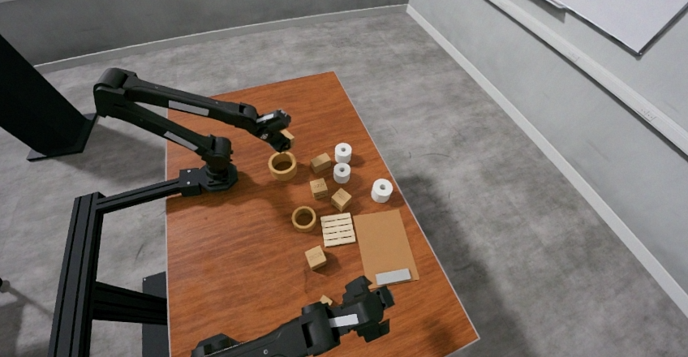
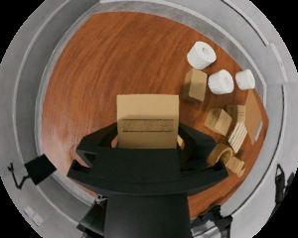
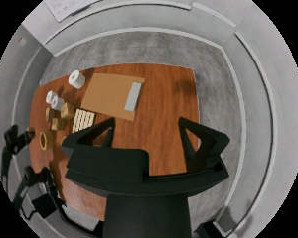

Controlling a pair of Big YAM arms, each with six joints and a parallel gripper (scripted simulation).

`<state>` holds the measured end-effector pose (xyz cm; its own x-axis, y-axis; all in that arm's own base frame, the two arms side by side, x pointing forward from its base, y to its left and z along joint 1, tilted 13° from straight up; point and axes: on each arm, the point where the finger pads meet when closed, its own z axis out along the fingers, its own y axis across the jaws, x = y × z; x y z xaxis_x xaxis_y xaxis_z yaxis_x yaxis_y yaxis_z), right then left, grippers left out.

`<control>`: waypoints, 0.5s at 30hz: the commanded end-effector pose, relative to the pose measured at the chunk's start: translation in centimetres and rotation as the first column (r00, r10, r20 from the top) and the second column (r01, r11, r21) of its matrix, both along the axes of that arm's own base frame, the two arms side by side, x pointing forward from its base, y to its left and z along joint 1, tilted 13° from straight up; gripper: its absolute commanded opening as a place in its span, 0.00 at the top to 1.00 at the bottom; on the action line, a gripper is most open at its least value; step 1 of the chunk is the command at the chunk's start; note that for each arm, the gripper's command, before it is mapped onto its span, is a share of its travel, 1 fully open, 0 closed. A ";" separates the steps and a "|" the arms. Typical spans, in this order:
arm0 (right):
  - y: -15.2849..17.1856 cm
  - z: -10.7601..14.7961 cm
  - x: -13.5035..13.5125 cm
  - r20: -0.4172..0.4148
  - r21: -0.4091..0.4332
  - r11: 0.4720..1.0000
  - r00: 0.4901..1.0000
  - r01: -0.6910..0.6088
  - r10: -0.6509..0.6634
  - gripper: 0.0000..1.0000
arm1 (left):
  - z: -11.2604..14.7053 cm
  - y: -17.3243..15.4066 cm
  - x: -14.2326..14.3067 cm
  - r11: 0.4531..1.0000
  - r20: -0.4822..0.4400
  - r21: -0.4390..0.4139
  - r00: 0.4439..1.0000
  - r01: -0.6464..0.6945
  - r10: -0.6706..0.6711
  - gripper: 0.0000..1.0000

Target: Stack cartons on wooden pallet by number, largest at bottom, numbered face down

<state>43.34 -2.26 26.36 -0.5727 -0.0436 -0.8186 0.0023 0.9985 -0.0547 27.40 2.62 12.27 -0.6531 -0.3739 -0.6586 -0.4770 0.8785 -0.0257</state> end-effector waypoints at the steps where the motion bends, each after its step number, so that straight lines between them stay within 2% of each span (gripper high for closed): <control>1: -0.2 2.7 0.8 0.048 -0.005 1.000 0.999 0.002 -0.002 0.00 | 0.5 0.7 0.9 1.000 0.017 0.015 1.000 0.000 0.000 0.46; 5: -0.2 2.7 0.8 0.048 -0.005 1.000 0.999 0.002 -0.002 0.00 | -0.3 2.5 1.4 0.999 0.004 0.048 1.000 0.024 -0.024 0.46; 10: -0.2 2.7 0.8 0.048 -0.005 1.000 0.999 0.002 -0.002 0.00 | -0.5 7.0 3.0 0.997 0.036 0.073 0.999 0.023 -0.025 0.46; 15: -0.2 2.7 0.8 0.048 -0.005 1.000 0.999 0.002 -0.002 0.00 | -3.4 10.4 1.6 0.999 0.014 0.050 1.000 0.003 -0.004 0.46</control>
<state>43.34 -2.26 26.36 -0.5727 -0.0436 -0.8186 0.0023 0.9985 -0.0547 28.98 11.20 10.06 -0.6133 -0.4044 -0.6785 -0.5194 0.8536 -0.0393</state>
